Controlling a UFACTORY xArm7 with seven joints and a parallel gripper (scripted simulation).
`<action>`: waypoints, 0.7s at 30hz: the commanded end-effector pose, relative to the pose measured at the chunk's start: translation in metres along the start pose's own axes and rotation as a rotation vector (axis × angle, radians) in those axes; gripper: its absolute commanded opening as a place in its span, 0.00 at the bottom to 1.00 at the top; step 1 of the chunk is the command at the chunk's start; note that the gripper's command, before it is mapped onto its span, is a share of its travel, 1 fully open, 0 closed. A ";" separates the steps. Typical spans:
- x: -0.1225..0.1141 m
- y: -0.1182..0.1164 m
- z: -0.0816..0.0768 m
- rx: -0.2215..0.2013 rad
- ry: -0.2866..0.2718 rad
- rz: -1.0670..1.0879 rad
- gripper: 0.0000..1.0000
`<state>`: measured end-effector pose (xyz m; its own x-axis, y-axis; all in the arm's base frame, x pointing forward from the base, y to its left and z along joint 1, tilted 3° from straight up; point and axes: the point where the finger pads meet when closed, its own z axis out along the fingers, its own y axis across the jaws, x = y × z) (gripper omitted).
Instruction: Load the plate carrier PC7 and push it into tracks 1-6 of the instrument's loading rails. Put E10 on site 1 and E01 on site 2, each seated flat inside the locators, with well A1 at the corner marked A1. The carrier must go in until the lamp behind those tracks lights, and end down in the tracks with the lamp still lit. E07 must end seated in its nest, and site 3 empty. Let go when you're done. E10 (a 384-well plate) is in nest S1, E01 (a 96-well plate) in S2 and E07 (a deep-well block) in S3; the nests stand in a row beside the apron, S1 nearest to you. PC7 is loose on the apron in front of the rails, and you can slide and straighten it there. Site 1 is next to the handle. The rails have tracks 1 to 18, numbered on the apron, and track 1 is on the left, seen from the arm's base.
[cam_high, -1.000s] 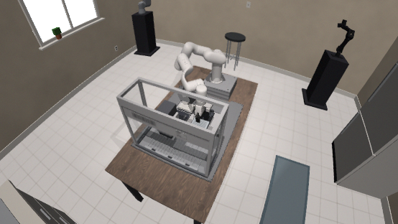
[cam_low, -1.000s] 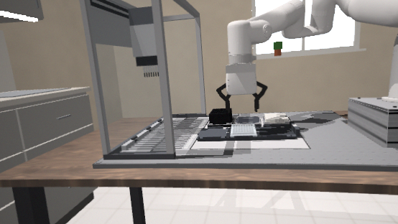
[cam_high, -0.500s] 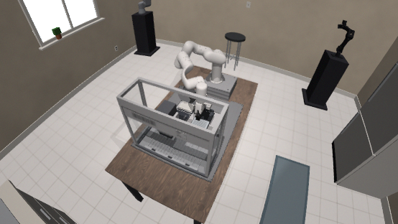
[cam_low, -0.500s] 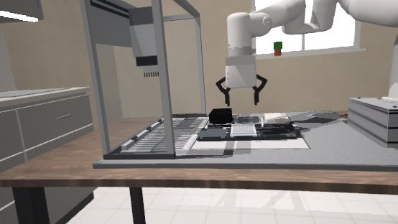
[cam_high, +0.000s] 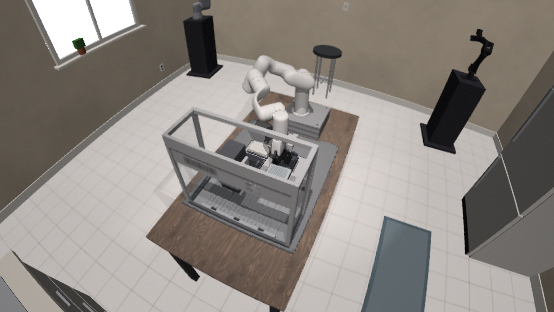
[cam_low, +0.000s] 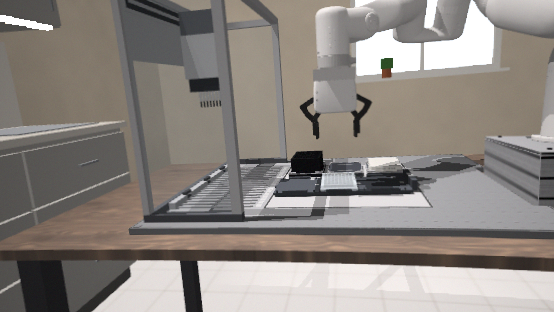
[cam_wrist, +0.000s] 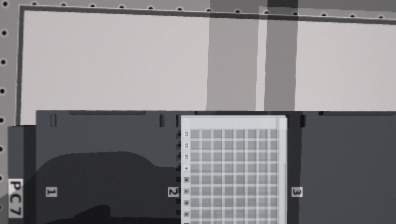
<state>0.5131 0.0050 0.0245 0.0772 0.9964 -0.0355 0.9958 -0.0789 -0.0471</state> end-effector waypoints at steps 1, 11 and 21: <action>0.000 0.001 -0.004 -0.003 0.001 0.000 1.00; 0.000 0.001 -0.005 -0.003 0.001 0.000 1.00; -0.032 -0.023 -0.005 -0.003 0.000 0.050 1.00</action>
<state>0.4976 -0.0123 0.0284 0.1241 0.9915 -0.0385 0.9909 -0.1259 -0.0476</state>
